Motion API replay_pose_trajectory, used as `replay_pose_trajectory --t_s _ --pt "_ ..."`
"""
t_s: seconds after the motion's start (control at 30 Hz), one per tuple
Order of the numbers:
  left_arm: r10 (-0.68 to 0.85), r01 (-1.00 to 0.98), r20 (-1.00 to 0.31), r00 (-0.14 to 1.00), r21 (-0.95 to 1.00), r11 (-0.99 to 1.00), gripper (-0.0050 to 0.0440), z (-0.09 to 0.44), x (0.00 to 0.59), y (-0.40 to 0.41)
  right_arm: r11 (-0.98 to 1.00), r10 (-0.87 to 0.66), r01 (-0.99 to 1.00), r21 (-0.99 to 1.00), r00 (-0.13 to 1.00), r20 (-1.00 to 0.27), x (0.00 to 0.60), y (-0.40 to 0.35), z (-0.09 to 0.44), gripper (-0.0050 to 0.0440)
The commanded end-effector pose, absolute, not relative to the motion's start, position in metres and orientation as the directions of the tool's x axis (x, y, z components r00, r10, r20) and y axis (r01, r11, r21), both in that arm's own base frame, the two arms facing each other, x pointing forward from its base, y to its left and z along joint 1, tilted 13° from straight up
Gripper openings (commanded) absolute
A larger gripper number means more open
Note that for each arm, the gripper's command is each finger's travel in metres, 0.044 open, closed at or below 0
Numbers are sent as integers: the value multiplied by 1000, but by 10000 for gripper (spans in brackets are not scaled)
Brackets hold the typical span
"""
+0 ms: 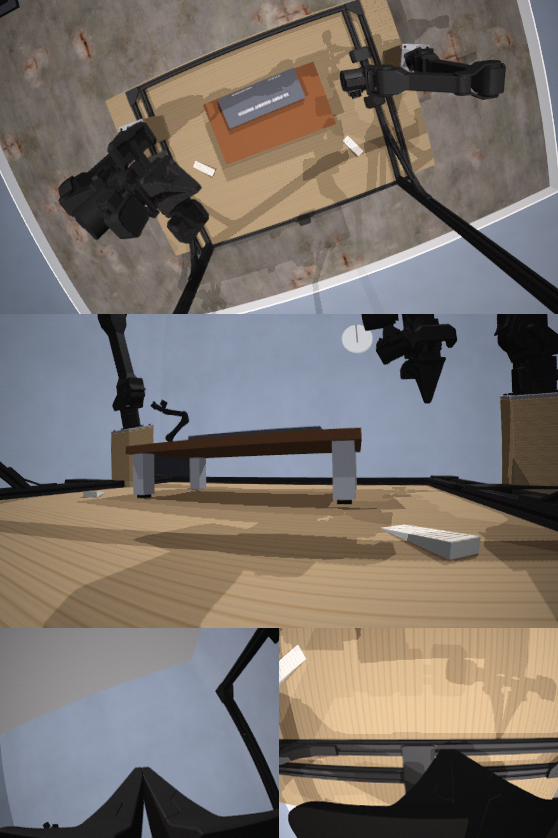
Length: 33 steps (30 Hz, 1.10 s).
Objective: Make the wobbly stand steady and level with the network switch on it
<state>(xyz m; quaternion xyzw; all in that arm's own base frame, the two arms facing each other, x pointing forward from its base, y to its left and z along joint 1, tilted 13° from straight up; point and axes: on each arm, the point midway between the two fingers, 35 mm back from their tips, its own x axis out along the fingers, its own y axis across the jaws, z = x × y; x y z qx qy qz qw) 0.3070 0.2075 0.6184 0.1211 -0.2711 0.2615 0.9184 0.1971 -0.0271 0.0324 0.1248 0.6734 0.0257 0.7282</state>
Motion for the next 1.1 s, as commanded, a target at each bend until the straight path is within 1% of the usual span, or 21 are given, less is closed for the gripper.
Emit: replay_pose_trajectory --t_s 0.0,0.13,0.17,0.5,0.7,0.9,1.07 --pt "397 -553 616 680 77 829 0 642 295 200 968 206 131 216 92 -974 197 -27 32 0" --pt "397 -553 616 680 77 829 0 642 295 200 968 206 131 216 92 -974 197 -27 32 0" --pt "384 -556 642 664 80 828 0 650 286 193 968 206 131 216 92 -974 197 -27 32 0" --pt "247 -584 870 427 57 810 0 733 203 138 968 206 131 216 92 -974 197 -27 32 0" --pt "247 -584 870 427 57 810 0 733 203 138 968 206 131 216 92 -974 197 -27 32 0" --pt "143 -593 955 260 41 804 0 768 143 97 968 206 131 216 92 -974 197 -27 32 0" --pt "53 -595 992 110 23 804 0 789 92 63 968 206 131 216 92 -974 197 -27 32 0"
